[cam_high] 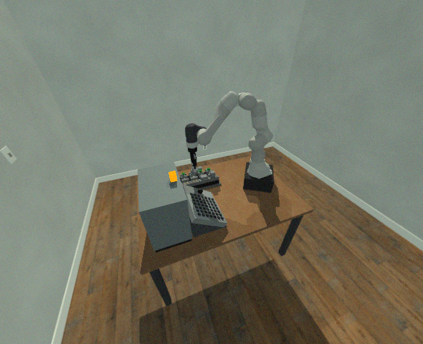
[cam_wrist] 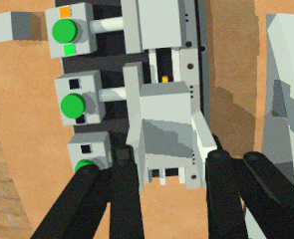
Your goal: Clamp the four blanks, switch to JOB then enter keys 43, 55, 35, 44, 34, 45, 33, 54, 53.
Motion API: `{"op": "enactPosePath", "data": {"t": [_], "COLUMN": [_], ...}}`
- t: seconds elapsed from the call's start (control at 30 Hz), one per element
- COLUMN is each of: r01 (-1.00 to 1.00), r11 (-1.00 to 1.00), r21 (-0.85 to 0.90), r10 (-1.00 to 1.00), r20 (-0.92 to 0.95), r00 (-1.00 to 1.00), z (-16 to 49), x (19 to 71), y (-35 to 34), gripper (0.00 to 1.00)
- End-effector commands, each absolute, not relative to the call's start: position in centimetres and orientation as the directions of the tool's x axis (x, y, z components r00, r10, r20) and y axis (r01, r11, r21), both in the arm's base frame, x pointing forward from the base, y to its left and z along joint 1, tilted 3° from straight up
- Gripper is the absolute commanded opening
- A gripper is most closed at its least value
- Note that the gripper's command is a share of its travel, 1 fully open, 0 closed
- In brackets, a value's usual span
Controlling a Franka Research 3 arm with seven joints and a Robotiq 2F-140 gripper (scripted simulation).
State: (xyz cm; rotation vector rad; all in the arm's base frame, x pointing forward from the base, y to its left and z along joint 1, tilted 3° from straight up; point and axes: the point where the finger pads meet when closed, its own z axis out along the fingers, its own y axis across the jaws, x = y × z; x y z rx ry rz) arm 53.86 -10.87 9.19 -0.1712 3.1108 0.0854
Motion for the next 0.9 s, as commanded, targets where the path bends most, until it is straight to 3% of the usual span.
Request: {"op": "enactPosePath", "data": {"t": [0.0, 0.87], "r01": [-0.101, -0.101], "r11": [0.994, 0.994], "r21": [0.050, 0.050], "r10": [-0.100, -0.100], "r20": [-0.033, -0.033], "r00": [-0.994, -0.994], "z": [8.9, 5.7], "x": [54.0, 54.1], "y": [-10.9, -10.7], "gripper": [0.00, 0.00]}}
